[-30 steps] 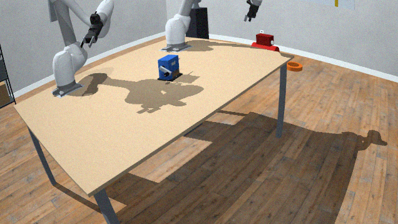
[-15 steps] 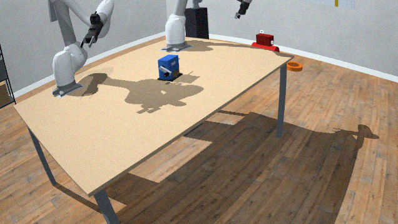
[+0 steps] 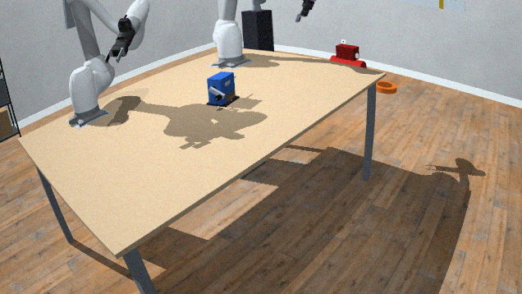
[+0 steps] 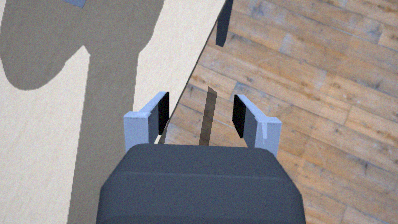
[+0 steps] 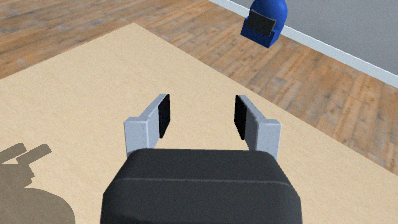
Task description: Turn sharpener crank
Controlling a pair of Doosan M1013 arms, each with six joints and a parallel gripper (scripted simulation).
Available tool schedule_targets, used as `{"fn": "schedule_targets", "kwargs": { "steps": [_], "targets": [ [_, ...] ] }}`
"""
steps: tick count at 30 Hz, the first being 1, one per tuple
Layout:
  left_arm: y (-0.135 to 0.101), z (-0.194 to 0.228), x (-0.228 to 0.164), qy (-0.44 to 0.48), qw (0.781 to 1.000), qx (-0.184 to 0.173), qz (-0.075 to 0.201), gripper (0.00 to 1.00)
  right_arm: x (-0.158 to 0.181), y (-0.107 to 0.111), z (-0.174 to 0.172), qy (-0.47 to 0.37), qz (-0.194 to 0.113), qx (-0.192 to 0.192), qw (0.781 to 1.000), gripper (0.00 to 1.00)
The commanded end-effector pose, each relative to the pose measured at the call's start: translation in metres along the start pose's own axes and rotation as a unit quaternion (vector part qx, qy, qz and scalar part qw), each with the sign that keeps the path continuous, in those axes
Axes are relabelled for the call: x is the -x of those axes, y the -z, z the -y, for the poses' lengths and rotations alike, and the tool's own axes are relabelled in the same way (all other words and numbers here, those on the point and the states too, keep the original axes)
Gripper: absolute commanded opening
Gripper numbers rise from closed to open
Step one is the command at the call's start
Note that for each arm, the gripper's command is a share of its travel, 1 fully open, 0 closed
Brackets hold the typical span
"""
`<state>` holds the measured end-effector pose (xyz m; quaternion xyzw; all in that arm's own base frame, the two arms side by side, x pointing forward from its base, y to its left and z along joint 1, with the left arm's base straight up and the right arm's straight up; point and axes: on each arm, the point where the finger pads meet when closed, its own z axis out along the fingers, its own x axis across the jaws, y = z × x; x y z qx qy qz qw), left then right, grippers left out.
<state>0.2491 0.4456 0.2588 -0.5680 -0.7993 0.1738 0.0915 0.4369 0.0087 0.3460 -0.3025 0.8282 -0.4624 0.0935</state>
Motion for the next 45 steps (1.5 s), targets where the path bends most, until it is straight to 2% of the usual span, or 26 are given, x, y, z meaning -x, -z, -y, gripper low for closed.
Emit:
{"fn": "schedule_targets", "kwargs": {
  "steps": [1, 16, 18, 33, 35, 45],
  "targets": [
    [-0.003, 0.012, -0.004, 0.020, 1.000, 0.002, 0.006, 1.00, 0.000, 0.000, 0.000, 0.000, 0.000, 0.000, 1.000, 1.00],
    [-0.034, 0.105, -0.014, 0.179, 0.982, 0.005, 0.064, 1.00, 0.000, 0.000, 0.000, 0.000, 0.000, 0.000, 1.000, 1.00],
    [-0.034, 0.105, -0.014, 0.179, 0.982, 0.005, 0.064, 1.00, 0.000, 0.000, 0.000, 0.000, 0.000, 0.000, 1.000, 1.00],
    [-0.061, 0.176, -0.006, 0.312, 0.943, 0.003, 0.114, 1.00, 0.000, 0.000, 0.000, 0.000, 0.000, 0.000, 1.000, 1.00],
    [-0.061, 0.176, -0.006, 0.312, 0.943, 0.003, 0.114, 1.00, 0.000, 0.000, 0.000, 0.000, 0.000, 0.000, 1.000, 1.00],
    [-0.075, 0.211, 0.005, 0.383, 0.913, 0.001, 0.141, 1.00, 0.000, 0.000, 0.000, 0.000, 0.000, 0.000, 1.000, 1.00]
  ]
}}
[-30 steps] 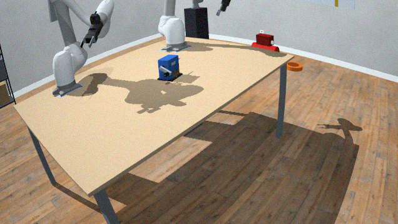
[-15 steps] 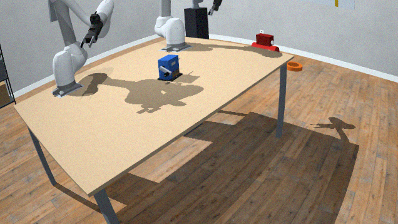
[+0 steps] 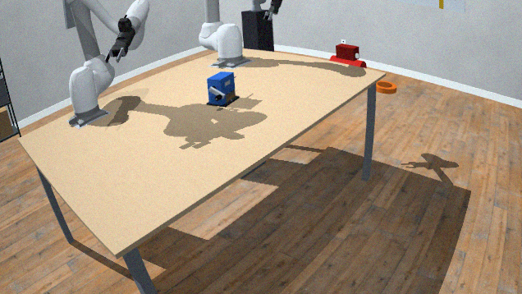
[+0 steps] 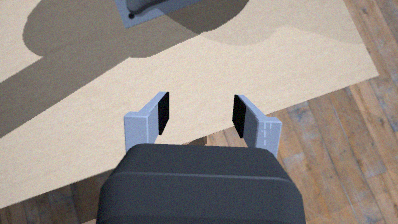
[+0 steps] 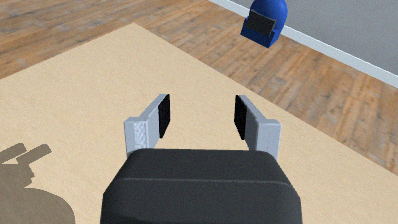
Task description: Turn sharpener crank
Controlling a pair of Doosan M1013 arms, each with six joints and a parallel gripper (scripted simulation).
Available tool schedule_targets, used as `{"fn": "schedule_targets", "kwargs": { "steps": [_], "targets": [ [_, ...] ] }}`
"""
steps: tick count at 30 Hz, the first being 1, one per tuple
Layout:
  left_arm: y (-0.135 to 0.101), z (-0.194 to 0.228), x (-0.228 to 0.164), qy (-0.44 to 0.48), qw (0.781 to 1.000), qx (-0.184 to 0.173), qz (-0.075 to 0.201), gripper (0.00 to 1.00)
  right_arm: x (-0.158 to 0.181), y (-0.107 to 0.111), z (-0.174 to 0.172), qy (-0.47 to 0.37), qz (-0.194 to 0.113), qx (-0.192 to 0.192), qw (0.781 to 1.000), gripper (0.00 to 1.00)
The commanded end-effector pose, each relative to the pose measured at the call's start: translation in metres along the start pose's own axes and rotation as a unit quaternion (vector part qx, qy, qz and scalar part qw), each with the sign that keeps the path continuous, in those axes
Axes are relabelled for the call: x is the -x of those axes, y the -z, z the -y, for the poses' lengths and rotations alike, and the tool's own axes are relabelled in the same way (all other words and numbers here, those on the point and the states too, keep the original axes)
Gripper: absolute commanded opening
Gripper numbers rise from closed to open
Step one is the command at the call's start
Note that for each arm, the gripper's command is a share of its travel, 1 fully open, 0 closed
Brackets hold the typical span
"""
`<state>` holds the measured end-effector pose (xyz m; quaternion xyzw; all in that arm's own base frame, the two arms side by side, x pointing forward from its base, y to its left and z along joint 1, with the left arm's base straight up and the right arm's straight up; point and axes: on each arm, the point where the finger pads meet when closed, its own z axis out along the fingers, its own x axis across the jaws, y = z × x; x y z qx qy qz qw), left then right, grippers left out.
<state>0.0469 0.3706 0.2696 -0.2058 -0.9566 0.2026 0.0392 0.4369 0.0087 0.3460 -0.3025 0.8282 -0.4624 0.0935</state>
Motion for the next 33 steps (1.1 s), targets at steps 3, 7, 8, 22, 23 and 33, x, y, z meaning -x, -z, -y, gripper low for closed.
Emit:
{"fn": "schedule_targets", "kwargs": {
  "steps": [3, 7, 8, 22, 23, 33],
  "targets": [
    [-0.006, 0.016, -0.009, 0.038, 0.999, -0.001, 0.014, 1.00, 0.000, 0.000, 0.000, 0.000, 0.000, 0.000, 1.000, 1.00],
    [-0.008, 0.021, -0.012, 0.051, 0.999, -0.002, 0.018, 1.00, 0.000, 0.000, 0.000, 0.000, 0.000, 0.000, 1.000, 1.00],
    [-0.009, 0.024, -0.013, 0.057, 0.998, -0.002, 0.021, 1.00, 0.000, 0.000, 0.000, 0.000, 0.000, 0.000, 1.000, 1.00],
    [-0.023, 0.053, -0.025, 0.128, 0.991, -0.006, 0.047, 1.00, 0.000, 0.000, 0.000, 0.000, 0.000, 0.000, 1.000, 1.00],
    [-0.023, 0.053, -0.025, 0.128, 0.991, -0.006, 0.047, 1.00, 0.000, 0.000, 0.000, 0.000, 0.000, 0.000, 1.000, 1.00],
    [-0.029, 0.066, -0.028, 0.159, 0.985, -0.008, 0.059, 1.00, 0.000, 0.000, 0.000, 0.000, 0.000, 0.000, 1.000, 1.00]
  ]
}}
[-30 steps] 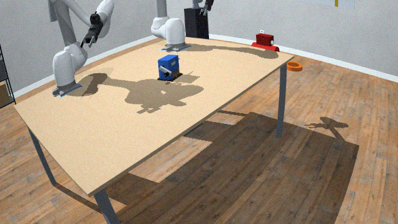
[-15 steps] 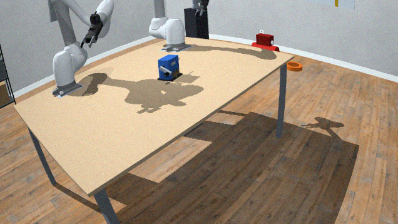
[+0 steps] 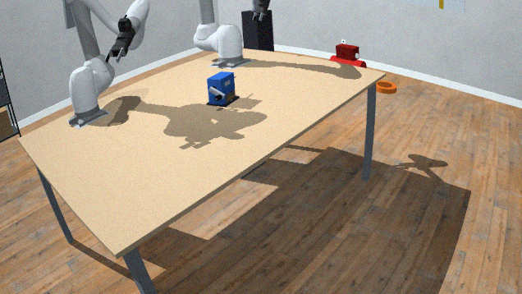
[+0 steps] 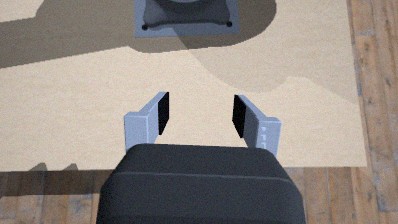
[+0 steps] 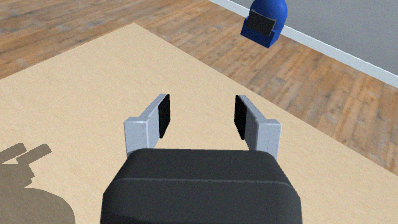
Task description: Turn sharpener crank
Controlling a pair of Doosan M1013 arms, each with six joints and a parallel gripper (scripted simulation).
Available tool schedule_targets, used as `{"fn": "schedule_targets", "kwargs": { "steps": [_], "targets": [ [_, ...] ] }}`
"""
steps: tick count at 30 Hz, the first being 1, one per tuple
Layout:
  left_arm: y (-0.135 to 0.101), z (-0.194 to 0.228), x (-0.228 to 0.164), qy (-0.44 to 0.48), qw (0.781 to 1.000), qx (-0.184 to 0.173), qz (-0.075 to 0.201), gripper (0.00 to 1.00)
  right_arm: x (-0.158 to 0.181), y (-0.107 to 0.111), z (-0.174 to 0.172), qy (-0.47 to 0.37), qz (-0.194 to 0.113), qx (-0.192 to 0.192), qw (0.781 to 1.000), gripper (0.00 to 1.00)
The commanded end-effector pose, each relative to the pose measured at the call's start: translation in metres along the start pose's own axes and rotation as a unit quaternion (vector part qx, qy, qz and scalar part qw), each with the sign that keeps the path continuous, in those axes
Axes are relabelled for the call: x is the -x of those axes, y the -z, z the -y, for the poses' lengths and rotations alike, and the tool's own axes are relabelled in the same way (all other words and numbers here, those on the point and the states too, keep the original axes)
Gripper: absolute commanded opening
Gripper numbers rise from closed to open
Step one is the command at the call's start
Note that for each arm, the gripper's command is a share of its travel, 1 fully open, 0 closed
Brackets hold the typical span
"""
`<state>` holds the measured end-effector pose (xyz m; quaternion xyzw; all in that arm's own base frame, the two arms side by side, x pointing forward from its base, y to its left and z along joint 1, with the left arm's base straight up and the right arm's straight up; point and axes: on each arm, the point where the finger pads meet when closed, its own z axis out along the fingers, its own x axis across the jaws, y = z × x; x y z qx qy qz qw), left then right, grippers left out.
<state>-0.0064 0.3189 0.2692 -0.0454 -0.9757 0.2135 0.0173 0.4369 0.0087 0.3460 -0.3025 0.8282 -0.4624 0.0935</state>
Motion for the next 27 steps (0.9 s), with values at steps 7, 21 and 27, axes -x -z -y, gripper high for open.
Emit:
{"fn": "schedule_targets", "kwargs": {
  "steps": [7, 21, 27],
  "targets": [
    [-0.003, 0.007, -0.005, 0.022, 1.000, -0.001, 0.008, 1.00, 0.000, 0.000, 0.000, 0.000, 0.000, 0.000, 1.000, 1.00],
    [-0.007, 0.014, -0.010, 0.040, 0.999, -0.003, 0.015, 1.00, 0.000, 0.000, 0.000, 0.000, 0.000, 0.000, 1.000, 1.00],
    [-0.007, 0.015, -0.010, 0.043, 0.999, -0.003, 0.016, 1.00, 0.000, 0.000, 0.000, 0.000, 0.000, 0.000, 1.000, 1.00]
  ]
}}
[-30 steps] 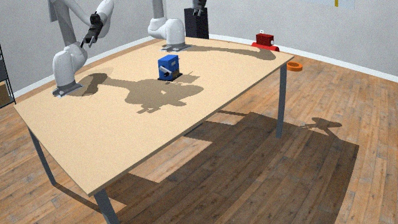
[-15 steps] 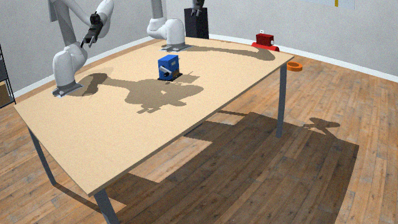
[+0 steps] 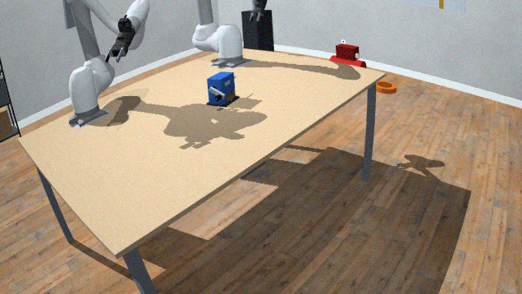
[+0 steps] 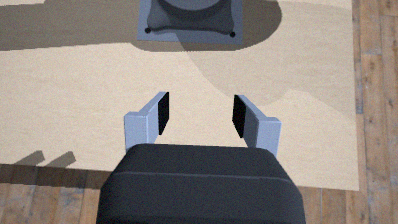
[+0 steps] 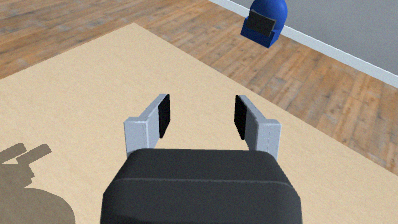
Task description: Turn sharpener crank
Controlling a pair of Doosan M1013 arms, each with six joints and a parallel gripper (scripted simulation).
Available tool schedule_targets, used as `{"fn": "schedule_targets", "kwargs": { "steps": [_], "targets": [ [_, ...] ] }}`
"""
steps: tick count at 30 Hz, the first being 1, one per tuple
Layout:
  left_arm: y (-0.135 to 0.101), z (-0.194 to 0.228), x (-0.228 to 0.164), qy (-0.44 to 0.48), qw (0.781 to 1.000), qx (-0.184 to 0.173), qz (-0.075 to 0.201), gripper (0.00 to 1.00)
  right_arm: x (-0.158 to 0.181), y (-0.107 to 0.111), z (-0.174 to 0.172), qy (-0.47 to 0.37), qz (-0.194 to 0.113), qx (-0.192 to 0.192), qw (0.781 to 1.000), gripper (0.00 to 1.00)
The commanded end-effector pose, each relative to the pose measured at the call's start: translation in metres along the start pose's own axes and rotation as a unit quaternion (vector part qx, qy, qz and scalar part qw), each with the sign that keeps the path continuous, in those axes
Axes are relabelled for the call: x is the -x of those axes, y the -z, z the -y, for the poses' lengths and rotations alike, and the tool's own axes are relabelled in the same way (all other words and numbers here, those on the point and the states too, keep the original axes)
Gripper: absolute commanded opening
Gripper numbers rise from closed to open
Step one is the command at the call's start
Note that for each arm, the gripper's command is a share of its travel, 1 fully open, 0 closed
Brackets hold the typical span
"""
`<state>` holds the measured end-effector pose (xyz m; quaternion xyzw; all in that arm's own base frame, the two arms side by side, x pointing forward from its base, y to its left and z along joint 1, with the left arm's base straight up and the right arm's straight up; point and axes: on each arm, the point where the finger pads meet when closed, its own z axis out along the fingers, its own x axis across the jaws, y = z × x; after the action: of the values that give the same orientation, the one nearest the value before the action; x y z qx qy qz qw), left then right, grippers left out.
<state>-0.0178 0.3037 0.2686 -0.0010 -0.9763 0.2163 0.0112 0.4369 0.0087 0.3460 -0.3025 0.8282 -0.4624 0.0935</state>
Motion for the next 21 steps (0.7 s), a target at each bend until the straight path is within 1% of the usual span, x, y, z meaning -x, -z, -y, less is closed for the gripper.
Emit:
{"fn": "schedule_targets", "kwargs": {
  "steps": [1, 17, 19, 21],
  "targets": [
    [0.000, 0.000, 0.000, 0.002, 1.000, 0.000, 0.000, 1.00, 0.000, 0.000, 0.000, 0.000, 0.000, 0.000, 1.000, 1.00],
    [0.000, 0.001, -0.001, 0.003, 1.000, 0.000, 0.001, 1.00, 0.000, 0.000, 0.000, 0.000, 0.000, 0.001, 1.000, 1.00],
    [0.000, 0.001, -0.001, 0.003, 1.000, 0.000, 0.001, 1.00, 0.008, 0.000, -0.004, -0.004, -0.001, 0.012, 1.000, 1.00],
    [0.000, 0.001, -0.001, 0.003, 1.000, 0.000, 0.001, 1.00, 0.032, 0.002, -0.017, -0.016, -0.004, 0.047, 0.999, 1.00]
  ]
}}
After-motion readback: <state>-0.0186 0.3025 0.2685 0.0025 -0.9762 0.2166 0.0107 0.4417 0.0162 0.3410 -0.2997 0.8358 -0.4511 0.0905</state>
